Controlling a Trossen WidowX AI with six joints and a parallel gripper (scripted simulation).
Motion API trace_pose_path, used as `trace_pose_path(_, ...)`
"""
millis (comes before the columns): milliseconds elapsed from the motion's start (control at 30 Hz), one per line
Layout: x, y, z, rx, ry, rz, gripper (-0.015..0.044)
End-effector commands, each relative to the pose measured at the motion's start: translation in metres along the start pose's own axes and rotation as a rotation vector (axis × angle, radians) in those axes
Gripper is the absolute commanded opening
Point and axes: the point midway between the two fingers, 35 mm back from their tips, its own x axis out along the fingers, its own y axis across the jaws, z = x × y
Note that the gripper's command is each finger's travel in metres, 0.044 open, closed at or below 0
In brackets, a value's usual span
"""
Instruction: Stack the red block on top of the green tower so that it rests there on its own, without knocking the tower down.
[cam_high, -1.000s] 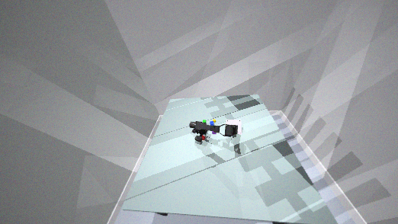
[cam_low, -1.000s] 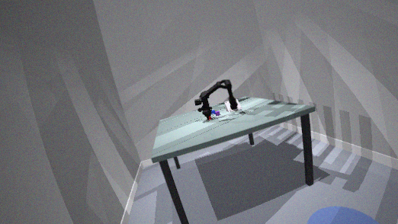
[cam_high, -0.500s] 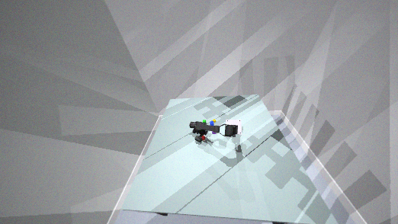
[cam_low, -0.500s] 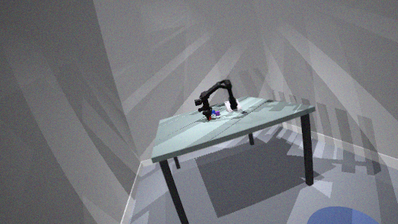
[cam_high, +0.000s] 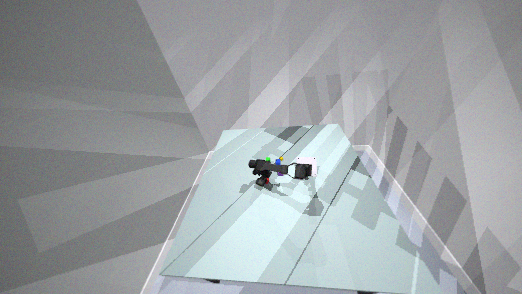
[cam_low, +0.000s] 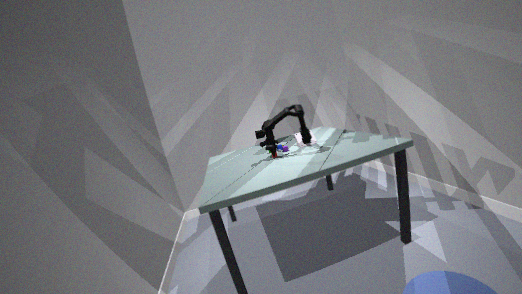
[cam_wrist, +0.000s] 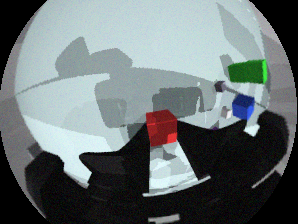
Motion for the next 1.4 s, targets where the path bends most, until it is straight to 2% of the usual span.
trace_pose_path(0, 0.0, 0.0, 0.0, 0.004, 0.002, 0.003, 0.0085)
trace_pose_path(33, 0.0, 0.0, 0.0, 0.004, 0.002, 0.003, 0.0078)
trace_pose_path(133, -0.005, 0.0, 0.0, 0.004, 0.002, 0.002, 0.0)
trace_pose_path(933, -0.111, -0.001, 0.001, 0.006, 0.002, -0.002, 0.0)
trace_pose_path(1367, -0.117, -0.008, 0.007, 0.006, 0.001, -0.004, 0.0)
